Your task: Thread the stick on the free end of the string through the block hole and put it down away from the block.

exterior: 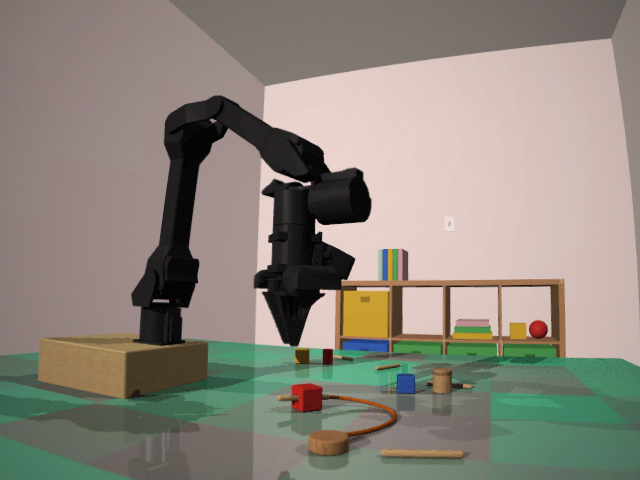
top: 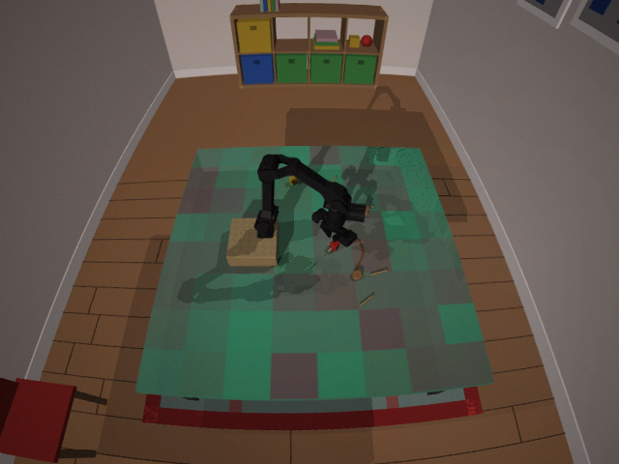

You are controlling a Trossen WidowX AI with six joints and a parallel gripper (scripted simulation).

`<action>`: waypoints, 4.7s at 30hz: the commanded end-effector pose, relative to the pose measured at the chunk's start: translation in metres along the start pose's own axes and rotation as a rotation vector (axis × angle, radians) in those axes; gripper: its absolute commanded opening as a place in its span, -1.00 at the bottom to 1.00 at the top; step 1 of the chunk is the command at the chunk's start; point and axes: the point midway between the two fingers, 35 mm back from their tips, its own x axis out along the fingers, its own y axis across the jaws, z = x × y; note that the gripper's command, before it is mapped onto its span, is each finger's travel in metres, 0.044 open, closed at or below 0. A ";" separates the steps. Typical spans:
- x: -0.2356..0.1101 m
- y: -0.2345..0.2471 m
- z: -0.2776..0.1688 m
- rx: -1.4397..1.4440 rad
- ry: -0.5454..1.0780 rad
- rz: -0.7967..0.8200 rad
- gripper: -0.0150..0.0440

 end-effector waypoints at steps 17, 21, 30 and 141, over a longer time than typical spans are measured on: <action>0.011 -0.002 -0.003 -0.147 0.000 -0.014 -0.08; 0.017 -0.003 -0.002 -0.147 0.000 -0.014 -0.08; 0.032 -0.003 -0.002 -0.147 0.000 -0.014 -0.08; 0.076 -0.013 -0.074 -0.105 -0.059 0.010 -0.49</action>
